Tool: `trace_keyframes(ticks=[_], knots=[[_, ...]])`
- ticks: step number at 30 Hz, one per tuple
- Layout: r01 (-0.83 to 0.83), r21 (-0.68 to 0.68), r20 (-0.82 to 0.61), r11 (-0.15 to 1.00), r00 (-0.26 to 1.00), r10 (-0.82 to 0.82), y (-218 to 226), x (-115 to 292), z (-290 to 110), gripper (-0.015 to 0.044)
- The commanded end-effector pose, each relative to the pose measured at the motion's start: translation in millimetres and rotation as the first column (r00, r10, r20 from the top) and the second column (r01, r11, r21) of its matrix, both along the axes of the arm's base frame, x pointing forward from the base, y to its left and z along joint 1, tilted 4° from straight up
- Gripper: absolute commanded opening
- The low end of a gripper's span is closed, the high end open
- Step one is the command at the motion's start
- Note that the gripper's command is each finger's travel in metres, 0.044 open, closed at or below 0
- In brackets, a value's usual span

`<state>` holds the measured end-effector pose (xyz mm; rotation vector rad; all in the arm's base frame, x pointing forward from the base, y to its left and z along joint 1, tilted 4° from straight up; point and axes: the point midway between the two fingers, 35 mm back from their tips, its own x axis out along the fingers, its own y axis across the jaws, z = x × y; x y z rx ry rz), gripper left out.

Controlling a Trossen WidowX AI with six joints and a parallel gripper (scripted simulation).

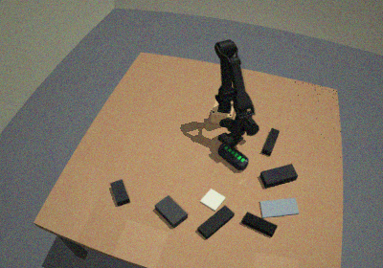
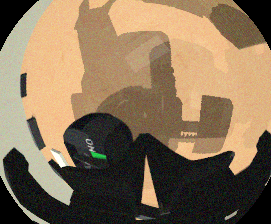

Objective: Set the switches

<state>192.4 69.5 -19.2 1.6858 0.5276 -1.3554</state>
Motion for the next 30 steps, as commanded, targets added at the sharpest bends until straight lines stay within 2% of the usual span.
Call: trace_keyframes(ticks=[1, 16, 17, 23, 28, 30], knots=[[-0.005, 0.002, -0.002, 1.000, 1.000, 0.005, 0, 2, 0, 0.0000], [-0.005, 0.001, -0.001, 1.000, 1.000, 0.005, -7, 10, 1, 0.0000], [-0.027, 0.016, -0.031, 1.000, 0.999, 0.027, -1, 1, 1, 0.0000], [-0.006, 0.005, -0.001, 1.000, 1.000, 0.006, 7, -12, 51, 0.0000], [-0.006, 0.005, 0.000, 1.000, 1.000, 0.006, 7, -12, 53, 0.0000], [-0.048, -0.009, -0.014, 0.999, 0.999, 0.048, 8, -11, 54, 0.0053]])
